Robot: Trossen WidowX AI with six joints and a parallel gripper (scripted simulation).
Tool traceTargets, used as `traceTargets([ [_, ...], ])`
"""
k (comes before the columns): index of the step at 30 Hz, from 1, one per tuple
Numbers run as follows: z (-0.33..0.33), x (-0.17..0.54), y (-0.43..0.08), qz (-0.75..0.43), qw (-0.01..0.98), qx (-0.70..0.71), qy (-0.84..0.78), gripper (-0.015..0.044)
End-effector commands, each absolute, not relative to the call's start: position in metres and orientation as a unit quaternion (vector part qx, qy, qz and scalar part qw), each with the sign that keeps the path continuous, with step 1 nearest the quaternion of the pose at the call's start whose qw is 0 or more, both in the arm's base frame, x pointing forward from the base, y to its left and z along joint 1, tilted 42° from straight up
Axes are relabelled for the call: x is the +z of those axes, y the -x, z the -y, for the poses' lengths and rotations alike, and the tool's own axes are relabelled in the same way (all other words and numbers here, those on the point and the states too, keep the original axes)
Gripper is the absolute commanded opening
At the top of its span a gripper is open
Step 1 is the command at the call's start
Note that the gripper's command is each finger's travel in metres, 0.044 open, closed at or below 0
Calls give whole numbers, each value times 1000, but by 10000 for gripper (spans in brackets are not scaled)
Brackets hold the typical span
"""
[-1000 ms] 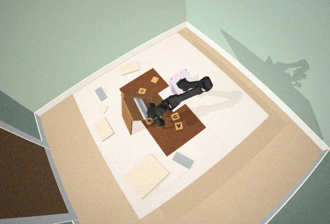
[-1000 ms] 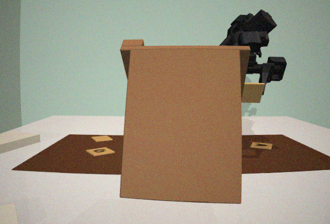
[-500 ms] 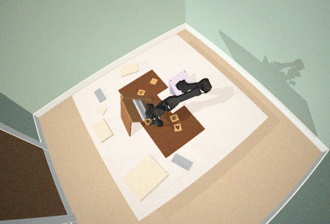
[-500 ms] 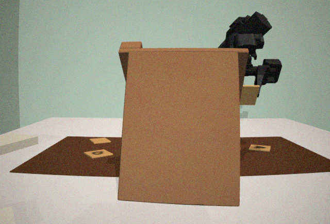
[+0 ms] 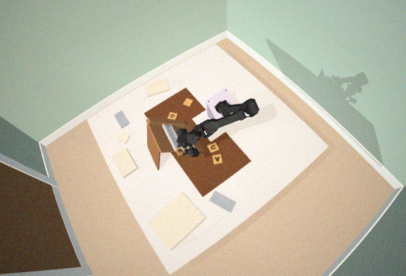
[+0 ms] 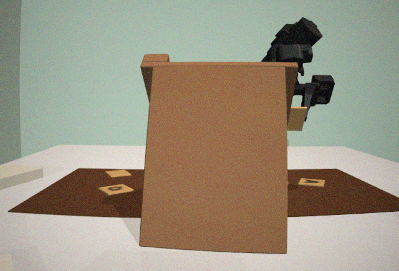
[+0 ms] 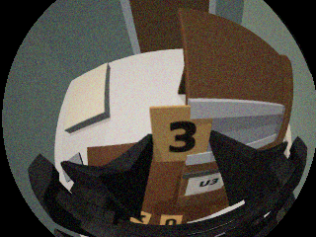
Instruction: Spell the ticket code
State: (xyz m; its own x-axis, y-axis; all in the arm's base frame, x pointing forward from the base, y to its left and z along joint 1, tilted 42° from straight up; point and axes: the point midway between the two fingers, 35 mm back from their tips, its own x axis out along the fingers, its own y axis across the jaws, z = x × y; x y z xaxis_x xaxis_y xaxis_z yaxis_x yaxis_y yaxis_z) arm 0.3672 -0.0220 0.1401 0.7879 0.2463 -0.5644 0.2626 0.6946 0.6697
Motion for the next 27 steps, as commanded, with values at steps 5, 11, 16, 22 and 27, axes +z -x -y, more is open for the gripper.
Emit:
traceTargets([
  [5, 25, 136, -366, -326, 861, -4, -390, 0],
  [11, 27, 134, -366, -326, 861, -4, -390, 0],
  [16, 29, 132, -365, -326, 861, -4, -390, 0],
  [22, 31, 130, -364, -326, 861, -4, -389, 0],
  [27, 33, 129, -364, -326, 861, -4, -389, 0],
])
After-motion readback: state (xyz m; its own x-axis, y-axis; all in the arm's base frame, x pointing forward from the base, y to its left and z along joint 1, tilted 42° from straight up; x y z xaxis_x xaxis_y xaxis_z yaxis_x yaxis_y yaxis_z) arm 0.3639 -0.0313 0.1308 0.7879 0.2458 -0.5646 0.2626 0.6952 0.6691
